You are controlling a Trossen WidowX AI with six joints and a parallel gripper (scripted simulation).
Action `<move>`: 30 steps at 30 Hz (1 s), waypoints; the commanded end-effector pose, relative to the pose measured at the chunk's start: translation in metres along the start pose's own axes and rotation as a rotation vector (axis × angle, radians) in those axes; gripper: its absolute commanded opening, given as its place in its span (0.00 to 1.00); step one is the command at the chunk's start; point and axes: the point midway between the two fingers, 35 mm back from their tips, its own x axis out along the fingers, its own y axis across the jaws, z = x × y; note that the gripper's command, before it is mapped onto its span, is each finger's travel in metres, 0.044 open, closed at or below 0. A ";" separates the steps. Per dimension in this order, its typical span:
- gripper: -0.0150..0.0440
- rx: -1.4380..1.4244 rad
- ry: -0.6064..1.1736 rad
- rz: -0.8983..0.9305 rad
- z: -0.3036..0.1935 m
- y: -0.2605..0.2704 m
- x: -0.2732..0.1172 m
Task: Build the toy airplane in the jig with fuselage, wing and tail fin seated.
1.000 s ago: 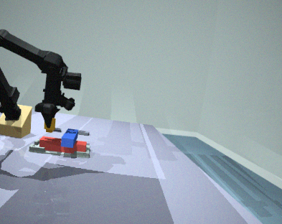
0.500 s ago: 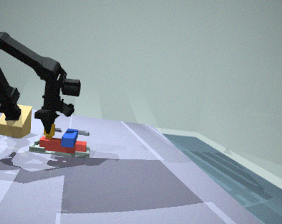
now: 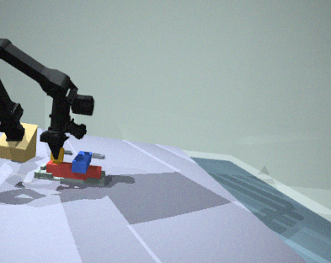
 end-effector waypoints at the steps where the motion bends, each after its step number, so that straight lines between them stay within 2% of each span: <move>1: 0.25 0.001 -0.001 0.000 0.000 0.000 0.000; 3: 0.25 0.001 -0.001 0.000 0.000 0.000 0.000; 13: 0.69 0.001 -0.001 0.000 0.000 0.000 0.000; 21: 0.69 0.001 -0.001 0.001 0.001 0.000 -0.003; 27: 0.69 -0.007 0.002 0.002 0.002 0.002 -0.081; 30: 0.69 -0.007 0.003 -0.002 0.001 0.001 -0.091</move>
